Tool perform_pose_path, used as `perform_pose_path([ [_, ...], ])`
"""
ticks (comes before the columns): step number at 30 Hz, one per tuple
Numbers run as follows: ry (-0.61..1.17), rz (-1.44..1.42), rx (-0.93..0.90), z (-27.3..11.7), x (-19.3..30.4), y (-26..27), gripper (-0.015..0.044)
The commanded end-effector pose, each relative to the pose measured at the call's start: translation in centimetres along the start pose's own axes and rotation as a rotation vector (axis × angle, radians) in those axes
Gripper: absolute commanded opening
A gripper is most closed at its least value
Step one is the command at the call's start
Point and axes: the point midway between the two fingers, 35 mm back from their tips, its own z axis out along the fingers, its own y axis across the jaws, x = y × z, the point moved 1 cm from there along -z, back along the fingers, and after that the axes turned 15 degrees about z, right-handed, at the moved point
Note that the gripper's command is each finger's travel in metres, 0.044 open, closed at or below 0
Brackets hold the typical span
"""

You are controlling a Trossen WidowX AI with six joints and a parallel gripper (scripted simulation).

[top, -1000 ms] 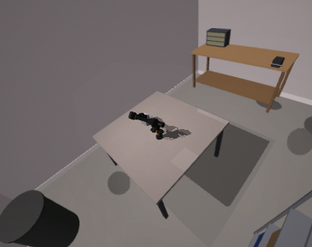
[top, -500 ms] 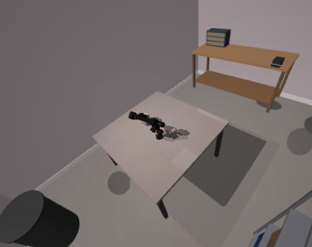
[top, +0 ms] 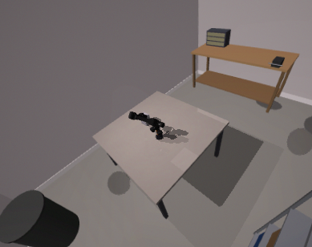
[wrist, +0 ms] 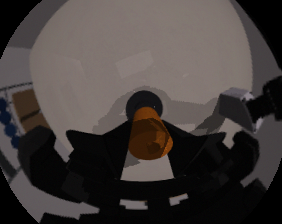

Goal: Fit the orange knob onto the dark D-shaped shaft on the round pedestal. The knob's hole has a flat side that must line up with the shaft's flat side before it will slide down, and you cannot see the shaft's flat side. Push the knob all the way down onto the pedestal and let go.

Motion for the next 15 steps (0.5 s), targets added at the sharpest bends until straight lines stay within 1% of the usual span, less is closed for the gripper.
perform_pose_path([
  [1, -0.001, 0.006, -0.001, 0.12, 0.02, 0.01, 0.0],
  [15, -0.001, -0.015, -0.001, 0.15, 0.03, 0.0, 0.0],
])
